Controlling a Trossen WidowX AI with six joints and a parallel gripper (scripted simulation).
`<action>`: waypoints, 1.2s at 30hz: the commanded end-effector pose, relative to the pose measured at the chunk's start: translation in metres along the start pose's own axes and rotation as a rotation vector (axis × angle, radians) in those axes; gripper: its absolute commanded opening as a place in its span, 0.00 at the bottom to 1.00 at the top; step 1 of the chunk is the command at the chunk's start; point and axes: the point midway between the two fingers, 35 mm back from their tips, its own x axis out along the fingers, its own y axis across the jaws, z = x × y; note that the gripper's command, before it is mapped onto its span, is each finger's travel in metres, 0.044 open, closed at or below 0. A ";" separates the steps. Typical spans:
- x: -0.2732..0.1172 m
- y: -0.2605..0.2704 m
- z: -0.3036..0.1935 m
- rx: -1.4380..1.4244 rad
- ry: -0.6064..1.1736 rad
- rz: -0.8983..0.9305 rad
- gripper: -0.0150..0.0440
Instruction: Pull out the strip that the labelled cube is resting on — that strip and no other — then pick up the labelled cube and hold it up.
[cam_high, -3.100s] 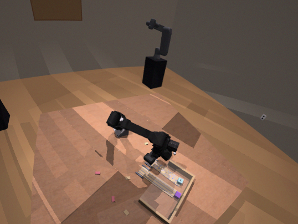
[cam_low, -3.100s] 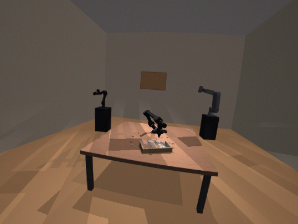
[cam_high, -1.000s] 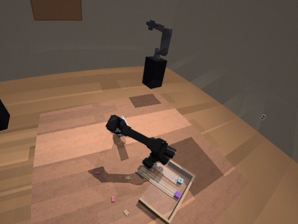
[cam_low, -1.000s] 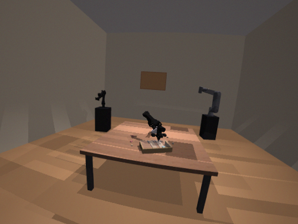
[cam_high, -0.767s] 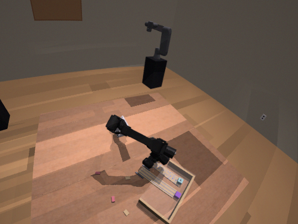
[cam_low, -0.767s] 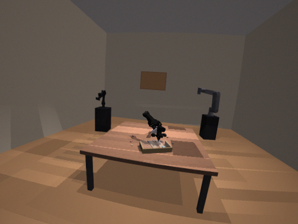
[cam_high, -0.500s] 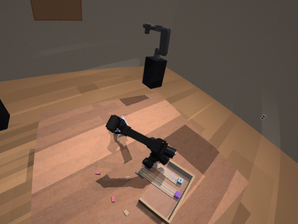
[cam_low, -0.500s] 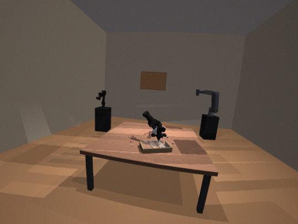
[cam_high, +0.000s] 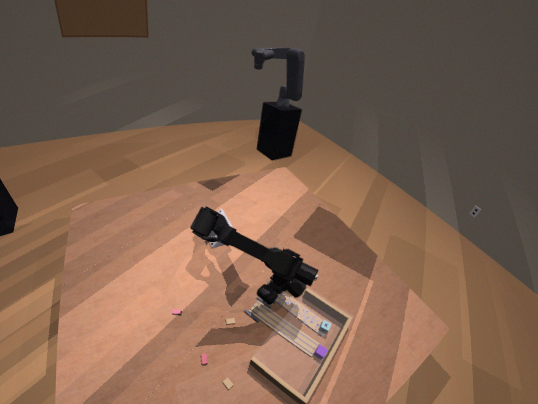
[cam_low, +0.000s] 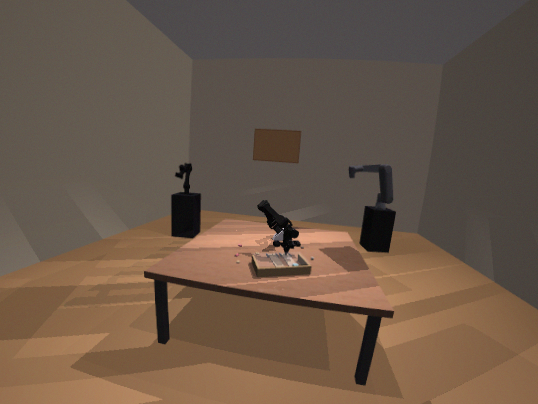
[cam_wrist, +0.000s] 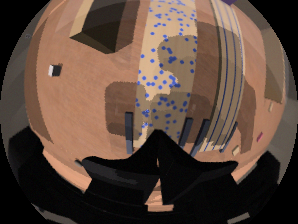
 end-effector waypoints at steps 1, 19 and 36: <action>0.004 -0.001 0.000 -0.002 0.004 -0.002 0.25; 0.004 -0.001 -0.026 -0.003 0.005 -0.002 0.25; 0.005 -0.001 -0.052 -0.004 0.006 -0.002 0.25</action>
